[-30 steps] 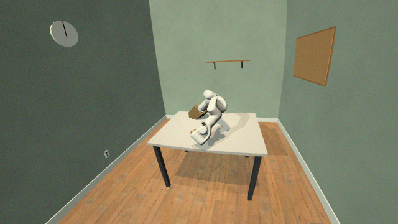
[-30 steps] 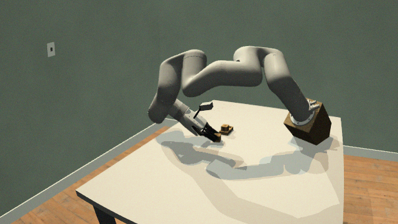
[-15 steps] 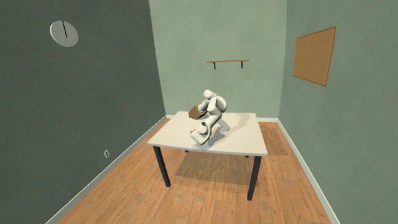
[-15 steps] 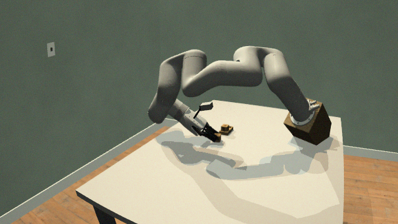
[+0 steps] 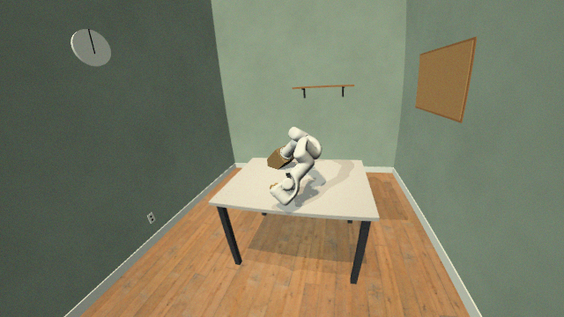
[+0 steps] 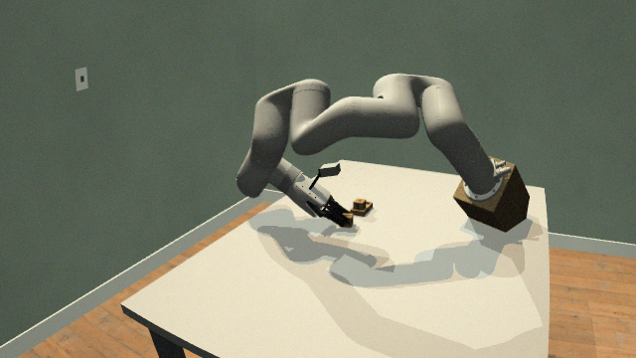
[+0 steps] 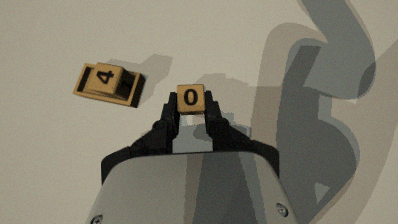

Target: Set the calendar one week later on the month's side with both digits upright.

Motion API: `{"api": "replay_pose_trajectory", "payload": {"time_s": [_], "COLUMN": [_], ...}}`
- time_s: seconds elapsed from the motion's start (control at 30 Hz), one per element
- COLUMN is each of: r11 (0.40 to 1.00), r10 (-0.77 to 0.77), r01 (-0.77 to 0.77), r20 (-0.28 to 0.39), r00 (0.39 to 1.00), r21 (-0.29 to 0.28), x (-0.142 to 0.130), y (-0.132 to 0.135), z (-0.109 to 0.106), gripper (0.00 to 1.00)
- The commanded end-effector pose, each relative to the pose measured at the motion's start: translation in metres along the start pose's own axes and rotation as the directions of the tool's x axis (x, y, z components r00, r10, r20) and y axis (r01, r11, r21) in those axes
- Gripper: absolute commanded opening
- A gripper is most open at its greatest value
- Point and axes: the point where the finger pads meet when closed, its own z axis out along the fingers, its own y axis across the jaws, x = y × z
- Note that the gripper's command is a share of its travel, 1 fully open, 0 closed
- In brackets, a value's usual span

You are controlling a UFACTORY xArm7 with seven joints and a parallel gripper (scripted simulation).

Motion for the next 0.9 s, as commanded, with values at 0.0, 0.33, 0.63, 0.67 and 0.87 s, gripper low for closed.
{"api": "replay_pose_trajectory", "payload": {"time_s": [0.0,0.33,0.63,0.67,0.87], "r11": [1.000,1.000,1.000,1.000,1.000], "r10": [0.002,0.002,0.002,0.002,0.002], "r01": [-0.002,-0.002,-0.002,-0.002,-0.002], "r20": [0.003,0.003,0.003,0.003,0.003], "r00": [1.000,1.000,1.000,1.000,1.000], "r21": [0.001,0.001,0.001,0.001,0.001], "x": [0.0005,0.0005,0.0005,0.0005,0.0005], "y": [-0.0007,-0.0007,-0.0007,-0.0007,-0.0007], "z": [-0.0015,-0.0015,-0.0015,-0.0015,-0.0015], "gripper": [0.27,0.27,0.27,0.31,0.39]}}
